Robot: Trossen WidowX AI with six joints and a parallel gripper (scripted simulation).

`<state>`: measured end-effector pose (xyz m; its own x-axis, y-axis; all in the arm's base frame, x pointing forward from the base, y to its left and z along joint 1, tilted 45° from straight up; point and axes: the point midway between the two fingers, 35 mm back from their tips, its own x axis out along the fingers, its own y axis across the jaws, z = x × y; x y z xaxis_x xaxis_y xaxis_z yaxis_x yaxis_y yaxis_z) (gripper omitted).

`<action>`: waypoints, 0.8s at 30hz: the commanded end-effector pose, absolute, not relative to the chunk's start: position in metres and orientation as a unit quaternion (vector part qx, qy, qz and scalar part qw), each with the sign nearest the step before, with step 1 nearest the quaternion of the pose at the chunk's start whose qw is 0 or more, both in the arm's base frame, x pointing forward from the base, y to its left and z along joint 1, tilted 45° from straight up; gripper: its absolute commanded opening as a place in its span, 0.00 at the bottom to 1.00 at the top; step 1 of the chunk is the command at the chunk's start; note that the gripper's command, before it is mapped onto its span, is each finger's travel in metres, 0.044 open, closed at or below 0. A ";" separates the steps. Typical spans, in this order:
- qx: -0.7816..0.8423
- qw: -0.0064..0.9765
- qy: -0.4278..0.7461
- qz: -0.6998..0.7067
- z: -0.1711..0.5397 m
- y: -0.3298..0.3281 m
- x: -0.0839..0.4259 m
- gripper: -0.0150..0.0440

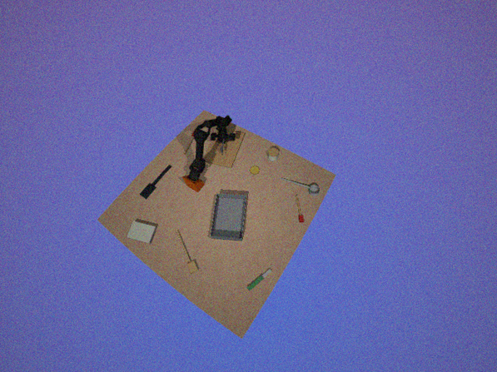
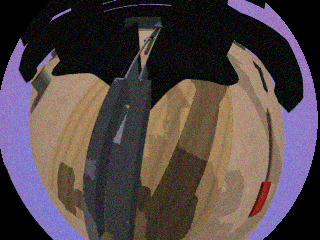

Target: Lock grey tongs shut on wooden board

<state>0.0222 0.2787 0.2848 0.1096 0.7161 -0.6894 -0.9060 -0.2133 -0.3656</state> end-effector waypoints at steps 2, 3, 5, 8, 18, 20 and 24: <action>-0.418 0.617 0.114 0.657 0.285 0.279 0.022 0.49; -0.418 0.617 0.114 0.657 0.285 0.279 0.022 0.53; -0.418 0.617 0.114 0.657 0.285 0.279 0.022 0.62; -0.418 0.617 0.114 0.657 0.285 0.279 0.022 0.76; -0.419 0.616 0.114 0.657 0.284 0.277 0.024 1.00; -0.424 0.613 0.117 0.656 0.283 0.270 0.030 1.00; -0.441 0.603 0.126 0.653 0.275 0.239 0.051 1.00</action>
